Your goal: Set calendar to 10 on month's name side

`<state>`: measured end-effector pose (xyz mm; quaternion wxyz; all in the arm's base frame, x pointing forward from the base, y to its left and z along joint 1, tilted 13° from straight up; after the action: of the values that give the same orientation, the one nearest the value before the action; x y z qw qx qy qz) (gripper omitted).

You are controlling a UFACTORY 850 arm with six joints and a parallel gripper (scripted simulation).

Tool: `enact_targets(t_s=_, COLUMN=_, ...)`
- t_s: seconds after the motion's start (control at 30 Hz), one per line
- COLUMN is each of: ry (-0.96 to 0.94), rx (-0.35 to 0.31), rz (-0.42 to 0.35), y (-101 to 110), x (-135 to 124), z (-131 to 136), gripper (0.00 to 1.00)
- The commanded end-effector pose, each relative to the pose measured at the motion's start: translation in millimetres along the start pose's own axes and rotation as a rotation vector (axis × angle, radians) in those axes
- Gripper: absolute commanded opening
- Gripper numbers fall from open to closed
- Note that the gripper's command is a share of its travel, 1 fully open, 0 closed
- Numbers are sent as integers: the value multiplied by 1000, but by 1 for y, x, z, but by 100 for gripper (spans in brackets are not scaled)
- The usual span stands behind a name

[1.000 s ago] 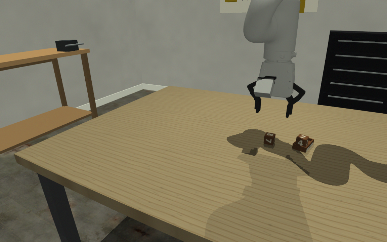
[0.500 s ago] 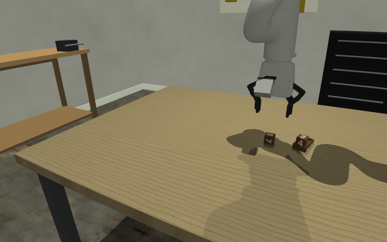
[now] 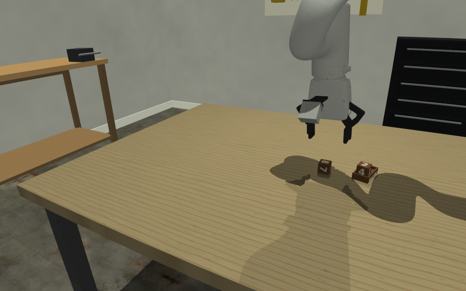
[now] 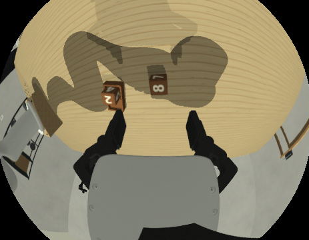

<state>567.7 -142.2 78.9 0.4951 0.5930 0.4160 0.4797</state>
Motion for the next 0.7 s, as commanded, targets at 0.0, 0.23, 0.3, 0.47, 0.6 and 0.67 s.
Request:
enact_targets(t_s=0.0, ry=-61, rx=64, rz=-51, y=-4, x=1, z=5, gripper=100)
enact_targets(t_s=0.23, ry=-127, rx=122, rz=-99, y=-11, x=0, z=10, gripper=100)
enact_targets(t_s=0.3, ry=-166, rx=156, rz=-126, y=-15, x=-1, z=13, gripper=100)
enact_targets(t_s=0.47, ry=-248, rx=224, rz=-192, y=-22, x=-4, z=18, gripper=100)
enact_targets(t_s=0.6, ry=-287, rx=253, rz=-227, y=-26, x=-5, z=20, gripper=100)
enact_targets(t_s=0.67, ry=-329, rx=293, rz=-252, y=-31, x=-6, z=24, gripper=100)
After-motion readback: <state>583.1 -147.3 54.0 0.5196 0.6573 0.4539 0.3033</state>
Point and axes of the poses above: the point where the finger pads meet when closed, its own y axis back along the fingers, its own z axis across the jaws, x = y × z, the point moved 5 cm from there along y, back along the fingers, and after that the axes turned 6 degrees about y, right-handed, at the moved point
